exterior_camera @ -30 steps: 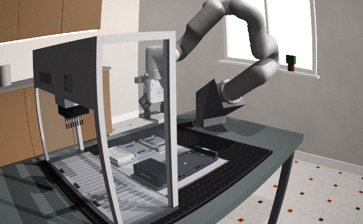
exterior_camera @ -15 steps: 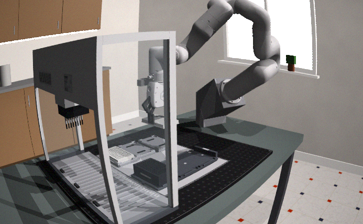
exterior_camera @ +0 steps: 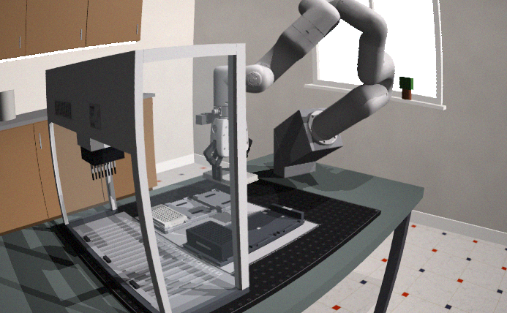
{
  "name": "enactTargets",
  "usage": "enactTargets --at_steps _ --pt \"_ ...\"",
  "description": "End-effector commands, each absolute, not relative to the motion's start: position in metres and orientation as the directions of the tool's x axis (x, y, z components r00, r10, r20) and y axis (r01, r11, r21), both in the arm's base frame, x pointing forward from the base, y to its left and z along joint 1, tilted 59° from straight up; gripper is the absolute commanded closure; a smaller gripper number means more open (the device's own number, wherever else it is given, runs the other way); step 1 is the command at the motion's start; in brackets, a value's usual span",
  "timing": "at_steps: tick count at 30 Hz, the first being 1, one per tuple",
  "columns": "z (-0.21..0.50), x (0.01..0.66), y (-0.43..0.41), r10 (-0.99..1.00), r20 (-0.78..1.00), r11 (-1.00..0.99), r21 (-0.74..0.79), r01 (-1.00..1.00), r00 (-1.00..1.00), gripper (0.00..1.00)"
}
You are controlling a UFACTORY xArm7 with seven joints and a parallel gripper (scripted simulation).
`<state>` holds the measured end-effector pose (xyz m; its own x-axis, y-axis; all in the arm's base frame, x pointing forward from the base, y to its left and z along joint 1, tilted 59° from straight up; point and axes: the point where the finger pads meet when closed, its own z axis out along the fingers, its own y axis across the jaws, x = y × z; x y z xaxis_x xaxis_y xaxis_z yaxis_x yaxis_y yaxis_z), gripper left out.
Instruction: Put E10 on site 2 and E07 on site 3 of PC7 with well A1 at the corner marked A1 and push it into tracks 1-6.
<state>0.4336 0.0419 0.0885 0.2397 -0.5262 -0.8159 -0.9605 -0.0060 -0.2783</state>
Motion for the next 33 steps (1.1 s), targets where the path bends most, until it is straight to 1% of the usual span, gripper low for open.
enactTargets --at_steps 1,23,33 --pt "0.113 0.441 0.052 -0.529 -0.814 -0.002 -0.281 -0.96 0.239 1.0" --pt "0.196 0.465 0.098 -0.529 -0.814 -0.001 -0.281 -0.96 0.239 1.0" --pt "0.196 0.465 0.098 -0.529 -0.814 -0.001 -0.281 -0.96 0.239 1.0"
